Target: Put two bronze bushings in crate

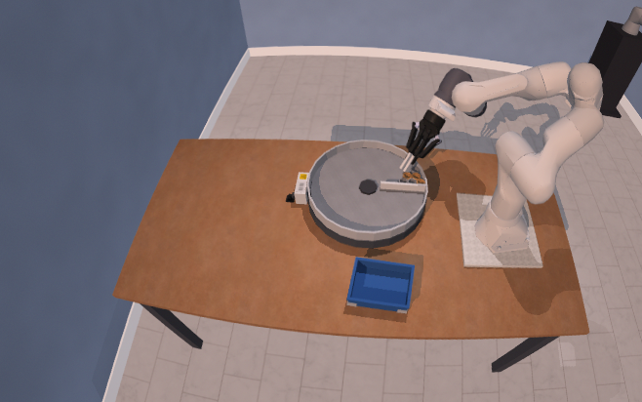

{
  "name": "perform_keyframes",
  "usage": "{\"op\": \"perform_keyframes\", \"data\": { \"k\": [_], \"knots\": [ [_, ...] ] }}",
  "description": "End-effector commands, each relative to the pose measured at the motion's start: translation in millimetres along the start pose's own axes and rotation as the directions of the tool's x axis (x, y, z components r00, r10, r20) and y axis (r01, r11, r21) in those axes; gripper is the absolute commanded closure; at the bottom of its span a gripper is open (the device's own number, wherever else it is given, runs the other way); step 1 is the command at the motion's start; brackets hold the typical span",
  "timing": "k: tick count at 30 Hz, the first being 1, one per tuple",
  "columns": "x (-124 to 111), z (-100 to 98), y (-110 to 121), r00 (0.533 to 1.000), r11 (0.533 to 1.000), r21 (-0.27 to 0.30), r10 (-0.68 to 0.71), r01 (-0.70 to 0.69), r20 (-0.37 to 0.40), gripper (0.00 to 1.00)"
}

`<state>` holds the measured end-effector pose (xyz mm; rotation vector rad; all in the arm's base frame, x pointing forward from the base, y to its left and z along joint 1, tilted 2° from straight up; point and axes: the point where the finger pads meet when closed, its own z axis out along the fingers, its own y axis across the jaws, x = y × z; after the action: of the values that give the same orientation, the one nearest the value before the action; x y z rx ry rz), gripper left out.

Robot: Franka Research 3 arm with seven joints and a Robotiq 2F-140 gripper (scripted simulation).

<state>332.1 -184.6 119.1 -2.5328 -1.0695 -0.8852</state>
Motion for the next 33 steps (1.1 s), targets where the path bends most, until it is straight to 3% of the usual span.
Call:
{"op": "perform_keyframes", "data": {
  "k": [1,33],
  "knots": [
    [-0.4,0.9,0.2,1.000,1.000,-0.001,-0.007,0.007,0.003,0.94],
    [-7.3,8.6,0.4,1.000,1.000,-0.001,-0.007,0.007,0.003,0.94]
  ]
}}
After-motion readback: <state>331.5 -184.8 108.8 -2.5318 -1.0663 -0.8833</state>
